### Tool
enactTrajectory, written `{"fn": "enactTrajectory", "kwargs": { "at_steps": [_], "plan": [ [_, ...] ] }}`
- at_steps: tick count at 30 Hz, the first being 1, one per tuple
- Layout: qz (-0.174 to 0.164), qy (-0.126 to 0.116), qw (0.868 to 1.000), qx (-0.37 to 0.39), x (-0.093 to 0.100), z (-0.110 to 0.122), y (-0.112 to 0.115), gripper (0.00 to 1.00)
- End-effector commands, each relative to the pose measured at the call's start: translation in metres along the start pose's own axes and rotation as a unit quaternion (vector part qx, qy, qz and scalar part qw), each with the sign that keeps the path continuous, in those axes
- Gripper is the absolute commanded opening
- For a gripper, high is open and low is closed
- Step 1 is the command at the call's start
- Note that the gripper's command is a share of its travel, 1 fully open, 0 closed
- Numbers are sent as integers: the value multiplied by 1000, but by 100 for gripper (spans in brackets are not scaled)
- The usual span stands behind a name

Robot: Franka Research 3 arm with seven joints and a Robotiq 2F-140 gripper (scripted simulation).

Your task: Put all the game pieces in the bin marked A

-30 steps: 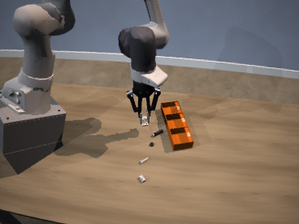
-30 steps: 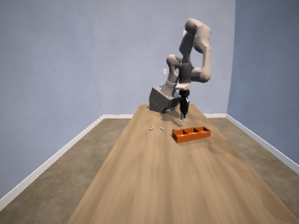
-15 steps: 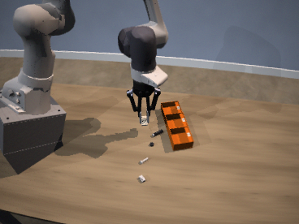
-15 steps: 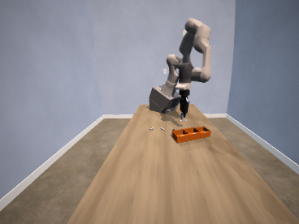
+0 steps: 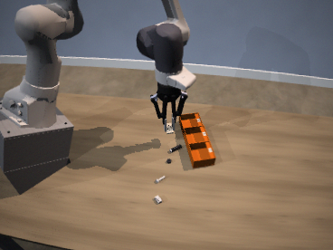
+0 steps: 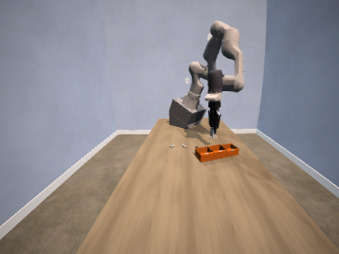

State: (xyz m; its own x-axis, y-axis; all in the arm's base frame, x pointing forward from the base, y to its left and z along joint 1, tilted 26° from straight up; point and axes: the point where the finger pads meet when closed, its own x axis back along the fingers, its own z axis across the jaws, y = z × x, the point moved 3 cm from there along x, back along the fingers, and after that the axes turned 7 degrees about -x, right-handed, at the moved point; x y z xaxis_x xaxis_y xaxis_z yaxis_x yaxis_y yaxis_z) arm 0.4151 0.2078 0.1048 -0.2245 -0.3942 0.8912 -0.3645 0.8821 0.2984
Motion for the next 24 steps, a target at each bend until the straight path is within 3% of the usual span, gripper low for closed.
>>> {"fn": "enactTrajectory", "kwargs": {
  "at_steps": [1,4,17,19,24],
  "plan": [
    [3,9,1000,-30,-1,-14,13,13],
    [3,9,1000,-30,-2,-25,22,13],
    [3,9,1000,-30,-2,-25,22,13],
    [3,9,1000,4,-2,-34,29,13],
    [3,9,1000,4,-2,-57,48,13]
  ]
}}
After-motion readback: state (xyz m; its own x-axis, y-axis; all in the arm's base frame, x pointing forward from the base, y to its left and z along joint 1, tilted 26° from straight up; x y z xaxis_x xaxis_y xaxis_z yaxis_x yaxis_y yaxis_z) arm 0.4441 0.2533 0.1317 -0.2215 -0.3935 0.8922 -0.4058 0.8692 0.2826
